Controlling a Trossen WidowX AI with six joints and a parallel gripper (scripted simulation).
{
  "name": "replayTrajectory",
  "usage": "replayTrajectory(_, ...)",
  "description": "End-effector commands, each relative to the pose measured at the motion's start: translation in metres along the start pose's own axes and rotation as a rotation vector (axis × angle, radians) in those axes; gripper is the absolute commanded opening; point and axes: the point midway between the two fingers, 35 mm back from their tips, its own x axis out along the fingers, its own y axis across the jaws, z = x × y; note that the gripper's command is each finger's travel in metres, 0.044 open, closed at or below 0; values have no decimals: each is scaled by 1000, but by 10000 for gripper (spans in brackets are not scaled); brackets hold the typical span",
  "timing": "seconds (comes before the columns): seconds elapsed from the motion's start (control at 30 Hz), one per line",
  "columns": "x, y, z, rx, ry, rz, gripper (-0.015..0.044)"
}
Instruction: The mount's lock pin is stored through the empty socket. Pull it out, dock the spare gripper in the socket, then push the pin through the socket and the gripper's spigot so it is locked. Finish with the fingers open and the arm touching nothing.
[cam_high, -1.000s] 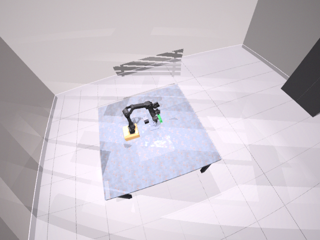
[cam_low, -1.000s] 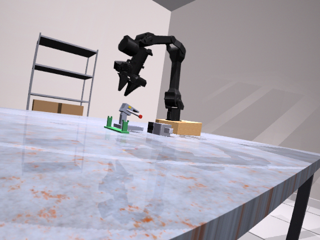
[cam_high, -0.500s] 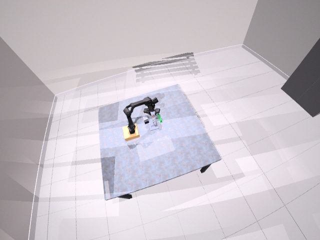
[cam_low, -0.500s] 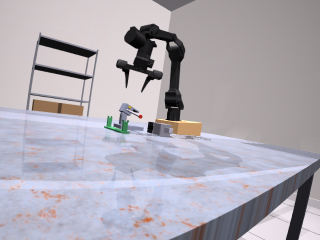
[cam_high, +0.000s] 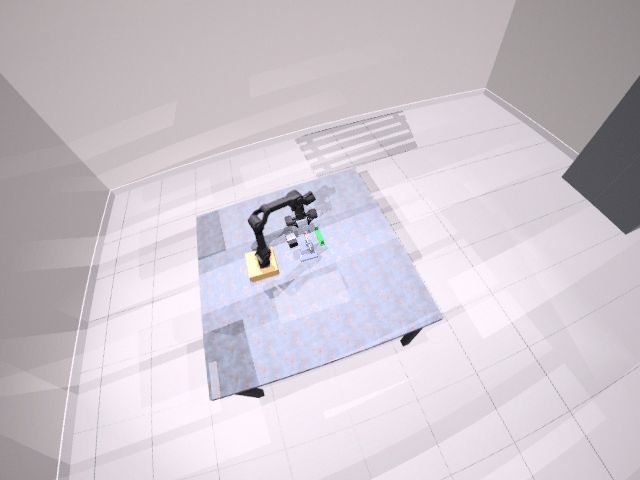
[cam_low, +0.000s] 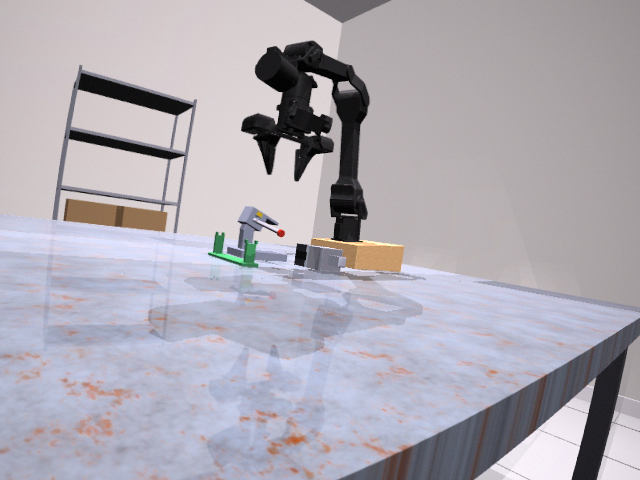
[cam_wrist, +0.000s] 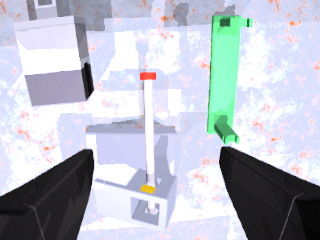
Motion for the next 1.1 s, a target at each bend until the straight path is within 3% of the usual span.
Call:
replayTrajectory(0.0, 12, 0, 1, -14, -4, 7, 300)
replayTrajectory(0.2, 67, 2, -2, -13, -4, 8, 300)
replayTrajectory(1.07, 105, 0, -3, -13, -4, 8, 300)
